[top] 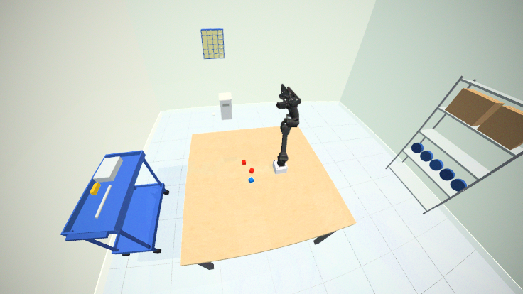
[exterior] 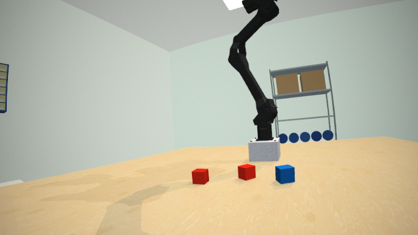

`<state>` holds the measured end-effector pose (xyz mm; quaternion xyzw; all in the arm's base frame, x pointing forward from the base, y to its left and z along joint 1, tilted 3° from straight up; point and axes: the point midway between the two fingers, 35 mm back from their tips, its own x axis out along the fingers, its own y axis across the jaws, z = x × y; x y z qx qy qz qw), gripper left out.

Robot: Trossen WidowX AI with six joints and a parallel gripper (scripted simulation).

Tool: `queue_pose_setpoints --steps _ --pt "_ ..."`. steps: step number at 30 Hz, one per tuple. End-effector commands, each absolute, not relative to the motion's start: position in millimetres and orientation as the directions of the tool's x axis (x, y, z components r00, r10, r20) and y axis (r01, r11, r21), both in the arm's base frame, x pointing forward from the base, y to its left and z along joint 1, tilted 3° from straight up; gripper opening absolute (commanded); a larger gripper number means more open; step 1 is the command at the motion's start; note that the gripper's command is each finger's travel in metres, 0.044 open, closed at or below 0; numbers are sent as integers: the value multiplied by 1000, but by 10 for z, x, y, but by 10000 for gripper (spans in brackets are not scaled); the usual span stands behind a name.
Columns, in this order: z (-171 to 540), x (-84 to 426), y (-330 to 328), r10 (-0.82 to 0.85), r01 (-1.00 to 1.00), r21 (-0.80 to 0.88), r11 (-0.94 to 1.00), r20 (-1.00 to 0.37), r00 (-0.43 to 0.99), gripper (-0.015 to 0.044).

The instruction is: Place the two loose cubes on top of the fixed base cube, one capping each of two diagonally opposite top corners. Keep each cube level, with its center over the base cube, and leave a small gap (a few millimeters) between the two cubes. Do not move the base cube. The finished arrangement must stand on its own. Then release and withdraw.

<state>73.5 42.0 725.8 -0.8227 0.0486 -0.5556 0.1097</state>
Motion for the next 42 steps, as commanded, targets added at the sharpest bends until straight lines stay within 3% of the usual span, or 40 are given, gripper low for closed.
queue_pose_setpoints --steps 1,5,9,15,20,25,31,36,42 --pt "7257 741 442 -195 30 -223 -974 905 378 374" --pt "7206 897 879 -62 -198 18 -980 919 389 269" --pt "7048 1179 1365 94 -438 301 -847 896 433 265" --pt "6618 1755 1945 292 -656 623 -426 781 552 265" --pt "6099 2315 2237 401 -679 733 20 617 677 265" --pt "5461 2876 2328 447 -588 680 438 402 799 265" --pt "4604 3441 2178 420 -420 445 791 106 902 265" --pt "3838 3766 1867 341 -314 172 934 -160 926 265" --pt "2937 3907 1346 211 -304 -132 943 -467 859 265"
